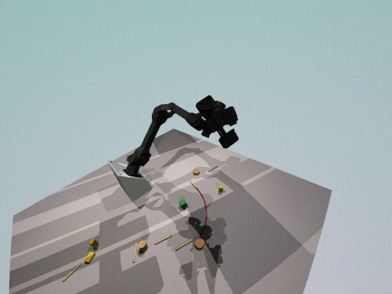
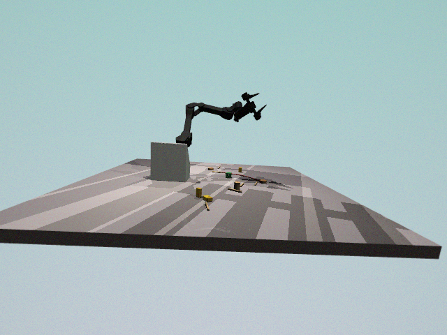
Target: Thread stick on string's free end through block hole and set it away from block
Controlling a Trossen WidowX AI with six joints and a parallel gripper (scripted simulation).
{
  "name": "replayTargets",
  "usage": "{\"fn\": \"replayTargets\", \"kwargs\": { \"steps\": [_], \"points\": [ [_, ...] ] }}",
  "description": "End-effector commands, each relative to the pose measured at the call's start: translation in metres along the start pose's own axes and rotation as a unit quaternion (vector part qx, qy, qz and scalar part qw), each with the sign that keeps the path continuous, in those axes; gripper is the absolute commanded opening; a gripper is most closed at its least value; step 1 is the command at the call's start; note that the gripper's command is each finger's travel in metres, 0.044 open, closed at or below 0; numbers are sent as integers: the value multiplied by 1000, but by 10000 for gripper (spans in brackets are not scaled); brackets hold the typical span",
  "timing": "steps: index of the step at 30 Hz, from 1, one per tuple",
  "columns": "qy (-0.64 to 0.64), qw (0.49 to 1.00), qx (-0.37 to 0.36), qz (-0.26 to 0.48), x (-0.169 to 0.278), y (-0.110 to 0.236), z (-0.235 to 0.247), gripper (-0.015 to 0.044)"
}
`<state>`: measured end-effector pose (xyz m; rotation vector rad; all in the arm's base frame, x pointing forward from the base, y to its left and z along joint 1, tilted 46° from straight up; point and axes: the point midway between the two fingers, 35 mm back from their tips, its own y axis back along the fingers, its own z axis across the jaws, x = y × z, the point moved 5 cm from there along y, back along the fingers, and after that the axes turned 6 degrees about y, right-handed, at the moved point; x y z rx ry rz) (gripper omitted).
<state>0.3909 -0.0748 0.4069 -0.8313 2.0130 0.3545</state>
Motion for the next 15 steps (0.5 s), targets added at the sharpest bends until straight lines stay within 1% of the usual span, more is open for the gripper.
{"fn": "replayTargets", "kwargs": {
  "steps": [1, 2, 4, 8, 11, 15],
  "points": [
    [0, 1000, 0, 0, 0, 0, 0, 426],
    [0, 1000, 0, 0, 0, 0, 0, 440],
    [26, 999, -20, -1, 4, -1, 8, 440],
    [170, 976, -138, -11, 33, -2, 52, 440],
    [267, 935, -234, -25, 60, 3, 85, 440],
    [368, 856, -360, -53, 100, 19, 122, 440]
  ]
}}
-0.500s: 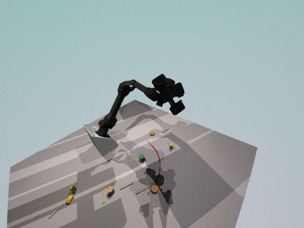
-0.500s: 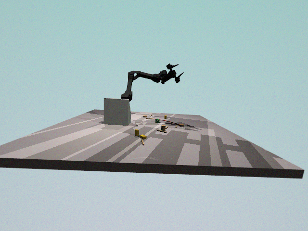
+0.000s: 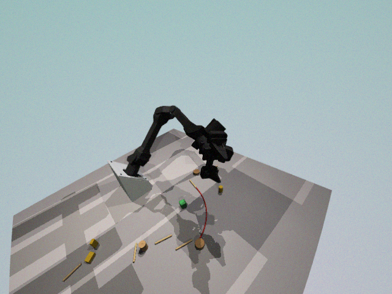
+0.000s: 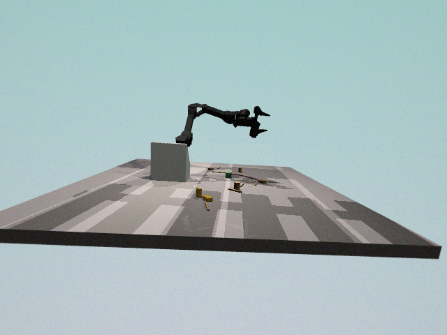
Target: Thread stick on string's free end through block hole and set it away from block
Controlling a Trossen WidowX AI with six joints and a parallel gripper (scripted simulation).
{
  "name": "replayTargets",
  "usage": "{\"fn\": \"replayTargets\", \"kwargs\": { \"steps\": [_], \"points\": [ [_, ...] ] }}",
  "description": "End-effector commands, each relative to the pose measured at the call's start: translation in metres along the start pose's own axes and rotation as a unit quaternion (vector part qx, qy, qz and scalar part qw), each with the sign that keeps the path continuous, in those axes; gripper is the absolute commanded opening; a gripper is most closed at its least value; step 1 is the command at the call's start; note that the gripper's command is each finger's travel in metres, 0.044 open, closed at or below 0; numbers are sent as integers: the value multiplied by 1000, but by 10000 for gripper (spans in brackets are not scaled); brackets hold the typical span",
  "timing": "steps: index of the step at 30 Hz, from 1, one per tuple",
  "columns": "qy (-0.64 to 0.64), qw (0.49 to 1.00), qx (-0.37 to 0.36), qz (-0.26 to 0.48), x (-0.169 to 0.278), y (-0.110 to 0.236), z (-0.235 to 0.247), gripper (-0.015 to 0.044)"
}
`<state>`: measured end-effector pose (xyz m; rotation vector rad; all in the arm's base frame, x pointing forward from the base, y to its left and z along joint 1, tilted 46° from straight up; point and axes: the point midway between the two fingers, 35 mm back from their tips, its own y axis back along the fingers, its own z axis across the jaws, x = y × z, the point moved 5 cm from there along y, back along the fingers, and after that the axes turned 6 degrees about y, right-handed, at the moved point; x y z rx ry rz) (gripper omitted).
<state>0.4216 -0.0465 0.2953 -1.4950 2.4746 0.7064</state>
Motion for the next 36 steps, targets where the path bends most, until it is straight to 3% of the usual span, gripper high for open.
{"fn": "replayTargets", "kwargs": {
  "steps": [1, 9, 17, 21, 35, 36],
  "points": [
    [109, 985, -127, -40, 11, -8, 54, 440],
    [249, 878, -367, -182, 39, 14, 156, 440],
    [242, 719, -532, -375, 64, 75, 227, 440],
    [210, 676, -558, -433, 69, 96, 239, 440],
    [211, 677, -558, -430, 69, 95, 239, 440],
    [211, 677, -558, -430, 69, 95, 239, 414]
  ]
}}
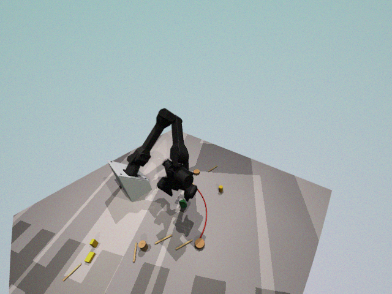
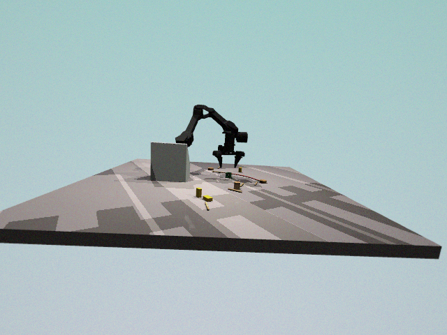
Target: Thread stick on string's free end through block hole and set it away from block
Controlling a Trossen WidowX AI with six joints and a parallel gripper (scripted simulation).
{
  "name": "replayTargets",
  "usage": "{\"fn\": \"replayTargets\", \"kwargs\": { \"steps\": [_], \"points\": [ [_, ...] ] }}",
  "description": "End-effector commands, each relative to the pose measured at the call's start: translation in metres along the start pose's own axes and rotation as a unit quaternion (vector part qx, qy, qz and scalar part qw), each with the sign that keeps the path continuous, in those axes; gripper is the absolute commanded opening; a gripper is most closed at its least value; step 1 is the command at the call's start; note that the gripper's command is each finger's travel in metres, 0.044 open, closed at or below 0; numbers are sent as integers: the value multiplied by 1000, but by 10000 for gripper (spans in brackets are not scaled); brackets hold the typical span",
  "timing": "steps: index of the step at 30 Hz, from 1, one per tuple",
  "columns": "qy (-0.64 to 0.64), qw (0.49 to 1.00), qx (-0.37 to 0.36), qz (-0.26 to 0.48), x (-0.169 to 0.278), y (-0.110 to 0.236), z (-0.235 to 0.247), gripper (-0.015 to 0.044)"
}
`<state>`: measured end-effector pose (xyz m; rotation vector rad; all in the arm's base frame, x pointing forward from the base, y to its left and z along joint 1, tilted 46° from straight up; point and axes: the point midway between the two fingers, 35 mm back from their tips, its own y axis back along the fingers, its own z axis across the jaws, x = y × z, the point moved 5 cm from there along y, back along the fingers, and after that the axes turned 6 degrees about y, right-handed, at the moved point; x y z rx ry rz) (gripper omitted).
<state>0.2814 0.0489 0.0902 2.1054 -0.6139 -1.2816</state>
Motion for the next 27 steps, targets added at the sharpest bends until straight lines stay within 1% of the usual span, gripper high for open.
{"fn": "replayTargets", "kwargs": {
  "steps": [1, 7, 16, 25, 27],
  "points": [
    [0, 1000, 0, 0, 0, 0, 0, 387],
    [0, 1000, 0, 0, 0, 0, 0, 235],
    [0, 1000, 0, 0, 0, 0, 0, 235],
    [0, 1000, 0, 0, 0, 0, 0, 0],
    [0, 1000, 0, 0, 0, 0, 0, 0]
  ]
}}
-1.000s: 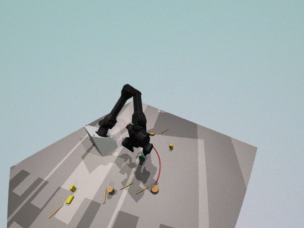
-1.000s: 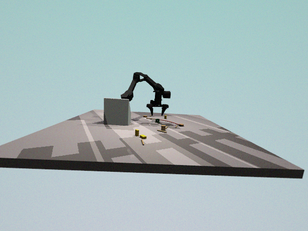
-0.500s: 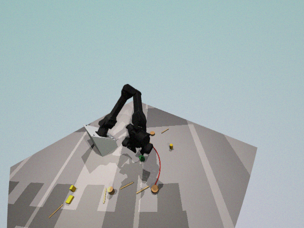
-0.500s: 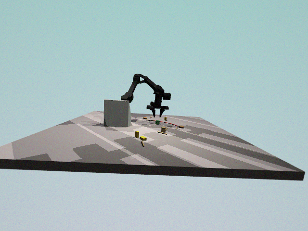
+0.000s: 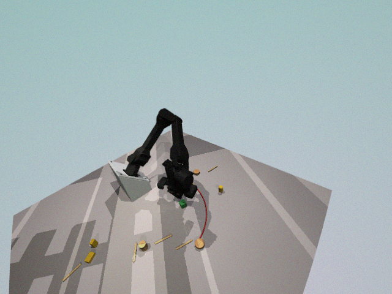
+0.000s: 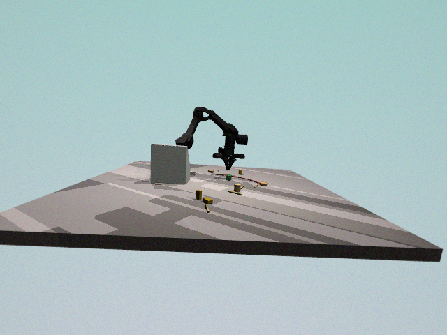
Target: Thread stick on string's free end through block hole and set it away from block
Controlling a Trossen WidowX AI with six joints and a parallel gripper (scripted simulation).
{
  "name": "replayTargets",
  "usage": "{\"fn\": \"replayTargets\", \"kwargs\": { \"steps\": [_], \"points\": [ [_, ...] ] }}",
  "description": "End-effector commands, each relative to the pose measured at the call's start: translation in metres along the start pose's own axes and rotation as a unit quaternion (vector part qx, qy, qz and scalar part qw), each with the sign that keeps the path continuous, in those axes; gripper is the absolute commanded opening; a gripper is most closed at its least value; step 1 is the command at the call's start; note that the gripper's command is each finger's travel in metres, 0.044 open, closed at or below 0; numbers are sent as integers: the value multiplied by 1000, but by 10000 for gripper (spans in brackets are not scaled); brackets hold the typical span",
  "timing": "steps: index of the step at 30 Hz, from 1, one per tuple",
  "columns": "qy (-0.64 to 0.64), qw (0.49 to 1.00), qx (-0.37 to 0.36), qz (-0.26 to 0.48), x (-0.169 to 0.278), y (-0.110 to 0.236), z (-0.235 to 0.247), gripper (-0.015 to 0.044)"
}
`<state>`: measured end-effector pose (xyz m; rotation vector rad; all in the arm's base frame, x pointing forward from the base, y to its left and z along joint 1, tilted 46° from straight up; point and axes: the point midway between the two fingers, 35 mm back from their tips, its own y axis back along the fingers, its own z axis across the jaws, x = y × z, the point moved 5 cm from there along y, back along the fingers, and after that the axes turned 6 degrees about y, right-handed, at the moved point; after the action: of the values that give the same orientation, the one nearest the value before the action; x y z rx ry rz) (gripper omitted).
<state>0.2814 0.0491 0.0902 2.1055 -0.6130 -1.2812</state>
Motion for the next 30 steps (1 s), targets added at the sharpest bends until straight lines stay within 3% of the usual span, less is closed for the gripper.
{"fn": "replayTargets", "kwargs": {
  "steps": [1, 16, 25, 27, 30],
  "points": [
    [0, 1000, 0, 0, 0, 0, 0, 0],
    [0, 1000, 0, 0, 0, 0, 0, 0],
    [0, 1000, 0, 0, 0, 0, 0, 235],
    [0, 1000, 0, 0, 0, 0, 0, 235],
    [0, 1000, 0, 0, 0, 0, 0, 156]
  ]
}}
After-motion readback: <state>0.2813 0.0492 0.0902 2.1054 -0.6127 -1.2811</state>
